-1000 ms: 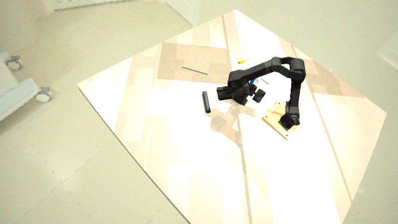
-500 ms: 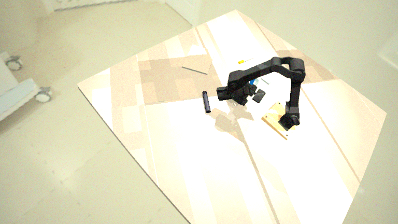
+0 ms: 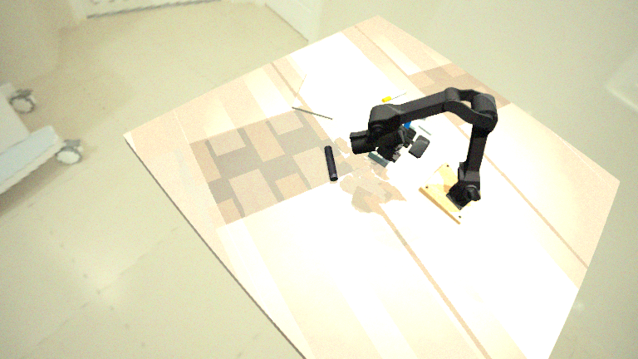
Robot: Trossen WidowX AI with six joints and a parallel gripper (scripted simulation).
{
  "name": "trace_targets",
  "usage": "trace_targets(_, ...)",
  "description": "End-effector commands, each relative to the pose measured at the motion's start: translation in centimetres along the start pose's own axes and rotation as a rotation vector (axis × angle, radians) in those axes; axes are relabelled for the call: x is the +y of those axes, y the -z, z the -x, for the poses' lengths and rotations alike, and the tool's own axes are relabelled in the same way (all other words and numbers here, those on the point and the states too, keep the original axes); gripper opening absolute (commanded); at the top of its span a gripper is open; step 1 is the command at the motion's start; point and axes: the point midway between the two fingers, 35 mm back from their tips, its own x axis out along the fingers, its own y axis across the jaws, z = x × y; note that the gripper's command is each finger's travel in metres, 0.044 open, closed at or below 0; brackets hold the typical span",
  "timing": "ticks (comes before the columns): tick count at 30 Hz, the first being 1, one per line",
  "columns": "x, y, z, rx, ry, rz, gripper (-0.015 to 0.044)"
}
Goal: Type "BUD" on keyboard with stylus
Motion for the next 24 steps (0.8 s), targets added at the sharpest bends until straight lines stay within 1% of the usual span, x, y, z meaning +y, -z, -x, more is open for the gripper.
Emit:
trace_targets(1,0.0,0.0,0.0,0.000,0.000,0.000,0.0071)
trace_targets(2,0.0,0.0,0.0,0.000,0.000,0.000,0.0064)
trace_targets(4,0.0,0.1,-0.2,-0.001,0.000,0.001,0.0012)
trace_targets(5,-0.1,0.2,-0.4,-0.001,0.001,0.001,0.0000)
trace_targets(17,-0.1,3.5,-4.8,0.009,0.001,0.004,0.0000)
trace_targets(24,-0.1,2.6,-5.4,0.009,0.001,0.004,0.0000)
